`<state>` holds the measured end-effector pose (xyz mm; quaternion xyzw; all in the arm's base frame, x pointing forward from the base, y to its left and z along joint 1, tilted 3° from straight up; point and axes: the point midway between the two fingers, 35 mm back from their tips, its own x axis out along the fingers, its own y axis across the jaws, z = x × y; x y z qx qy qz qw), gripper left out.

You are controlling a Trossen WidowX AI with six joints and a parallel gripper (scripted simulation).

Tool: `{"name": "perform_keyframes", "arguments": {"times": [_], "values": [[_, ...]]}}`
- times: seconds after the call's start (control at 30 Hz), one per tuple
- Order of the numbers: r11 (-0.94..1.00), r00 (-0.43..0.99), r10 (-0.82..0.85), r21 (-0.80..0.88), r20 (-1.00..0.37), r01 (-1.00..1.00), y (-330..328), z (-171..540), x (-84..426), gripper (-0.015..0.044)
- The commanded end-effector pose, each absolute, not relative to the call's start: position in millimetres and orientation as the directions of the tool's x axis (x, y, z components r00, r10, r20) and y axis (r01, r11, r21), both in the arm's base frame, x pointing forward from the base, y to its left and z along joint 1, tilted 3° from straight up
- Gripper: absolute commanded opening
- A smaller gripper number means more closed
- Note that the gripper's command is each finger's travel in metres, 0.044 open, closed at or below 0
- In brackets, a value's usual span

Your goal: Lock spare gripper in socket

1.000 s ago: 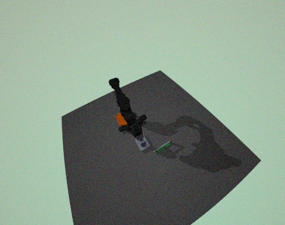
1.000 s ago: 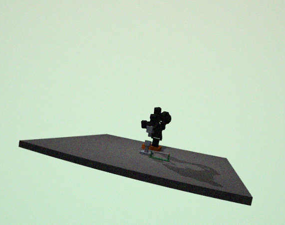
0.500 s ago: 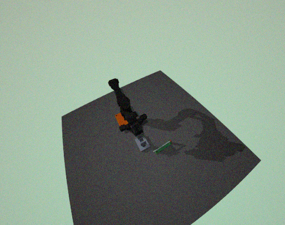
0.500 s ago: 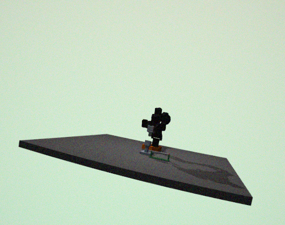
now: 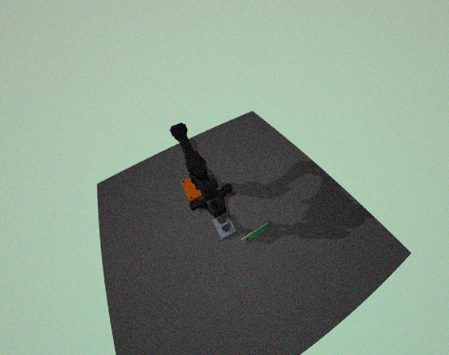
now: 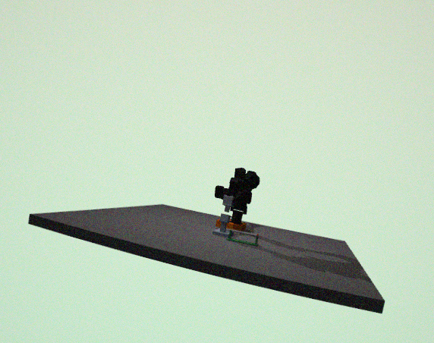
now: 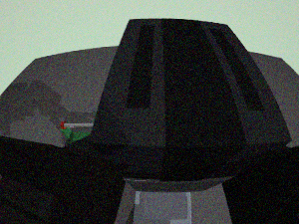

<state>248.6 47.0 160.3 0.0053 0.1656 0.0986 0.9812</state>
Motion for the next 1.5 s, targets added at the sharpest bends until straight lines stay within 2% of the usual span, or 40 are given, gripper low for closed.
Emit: {"name": "perform_keyframes", "arguments": {"times": [0.0,1.4,1.47], "values": [[0.981,0.931,0.193,0.036,-0.309,-0.191,48,159,251,0.0000],[0.980,0.929,0.197,0.037,-0.314,-0.195,51,117,259,0.0000],[0.980,0.929,0.197,0.037,-0.314,-0.195,51,117,259,0.0053]]}}
